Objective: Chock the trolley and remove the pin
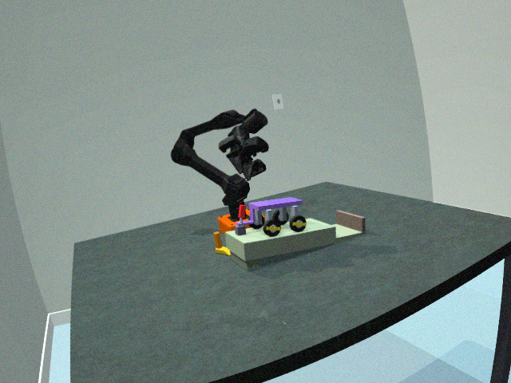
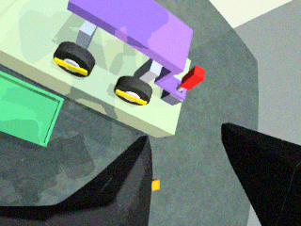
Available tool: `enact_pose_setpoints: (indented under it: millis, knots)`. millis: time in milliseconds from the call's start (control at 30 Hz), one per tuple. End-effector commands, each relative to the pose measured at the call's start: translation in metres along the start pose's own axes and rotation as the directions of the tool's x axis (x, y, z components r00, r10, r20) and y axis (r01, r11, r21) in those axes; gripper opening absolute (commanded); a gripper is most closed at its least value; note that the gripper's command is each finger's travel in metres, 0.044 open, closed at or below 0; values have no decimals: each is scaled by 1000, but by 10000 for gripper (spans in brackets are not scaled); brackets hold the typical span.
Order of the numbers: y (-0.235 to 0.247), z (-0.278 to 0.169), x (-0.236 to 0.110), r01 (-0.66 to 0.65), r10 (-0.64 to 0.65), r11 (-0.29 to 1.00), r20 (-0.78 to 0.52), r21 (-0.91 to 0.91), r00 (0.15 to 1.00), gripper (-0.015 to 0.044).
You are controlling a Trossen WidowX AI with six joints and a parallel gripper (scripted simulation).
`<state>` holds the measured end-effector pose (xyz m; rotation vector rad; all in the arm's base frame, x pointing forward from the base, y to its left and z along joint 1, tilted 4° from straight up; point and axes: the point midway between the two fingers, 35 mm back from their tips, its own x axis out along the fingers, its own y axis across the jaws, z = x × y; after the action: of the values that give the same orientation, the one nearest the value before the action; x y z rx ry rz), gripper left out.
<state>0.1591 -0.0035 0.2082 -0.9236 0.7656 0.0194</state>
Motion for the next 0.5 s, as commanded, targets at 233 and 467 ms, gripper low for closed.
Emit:
enact_pose_setpoints:
  millis: [233, 467]
  knots:
    - [-2, -12, 18, -151, 90, 935, -195, -321, 977, 190]
    - [-4, -22, 31, -298, 166, 831, -302, -470, 939, 190]
